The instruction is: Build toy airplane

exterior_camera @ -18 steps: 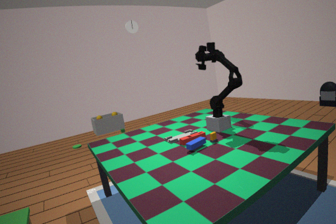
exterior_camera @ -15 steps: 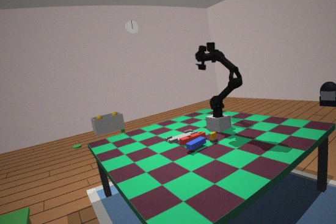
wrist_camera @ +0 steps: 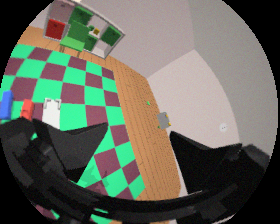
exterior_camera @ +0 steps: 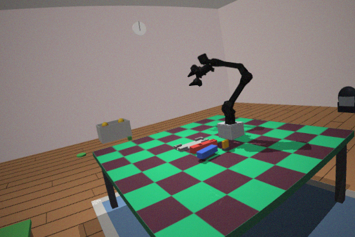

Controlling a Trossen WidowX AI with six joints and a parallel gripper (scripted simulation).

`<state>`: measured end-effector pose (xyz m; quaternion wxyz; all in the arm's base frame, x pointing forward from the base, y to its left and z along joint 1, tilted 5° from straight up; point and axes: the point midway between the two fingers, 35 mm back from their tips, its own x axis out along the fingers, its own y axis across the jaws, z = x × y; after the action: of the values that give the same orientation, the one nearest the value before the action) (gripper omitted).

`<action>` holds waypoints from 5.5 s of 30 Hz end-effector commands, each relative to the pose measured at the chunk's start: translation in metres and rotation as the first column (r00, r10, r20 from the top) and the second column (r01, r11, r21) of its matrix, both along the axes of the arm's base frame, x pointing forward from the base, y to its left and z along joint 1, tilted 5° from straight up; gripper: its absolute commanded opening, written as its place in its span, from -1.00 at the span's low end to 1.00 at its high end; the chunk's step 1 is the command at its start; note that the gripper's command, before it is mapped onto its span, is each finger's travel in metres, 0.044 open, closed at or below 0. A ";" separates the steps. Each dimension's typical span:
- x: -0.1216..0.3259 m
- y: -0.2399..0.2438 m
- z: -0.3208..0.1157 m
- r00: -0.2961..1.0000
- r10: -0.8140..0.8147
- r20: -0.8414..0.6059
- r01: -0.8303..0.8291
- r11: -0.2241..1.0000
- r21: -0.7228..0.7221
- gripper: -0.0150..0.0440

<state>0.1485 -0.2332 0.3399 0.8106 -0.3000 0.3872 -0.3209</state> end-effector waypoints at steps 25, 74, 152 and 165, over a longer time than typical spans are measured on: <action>0.122 0.270 -0.293 0.801 0.290 -0.524 0.258 0.623 0.739 1.00; 0.114 0.273 -0.402 0.790 0.288 -0.541 0.272 0.626 0.731 1.00; 0.123 0.268 -0.286 0.790 0.290 -0.540 0.270 0.627 0.731 -0.49; 0.134 0.232 -0.303 0.789 0.296 -0.539 0.261 0.631 0.730 -0.49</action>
<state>0.2804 0.0093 0.0415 0.6892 -0.0089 0.7245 0.0018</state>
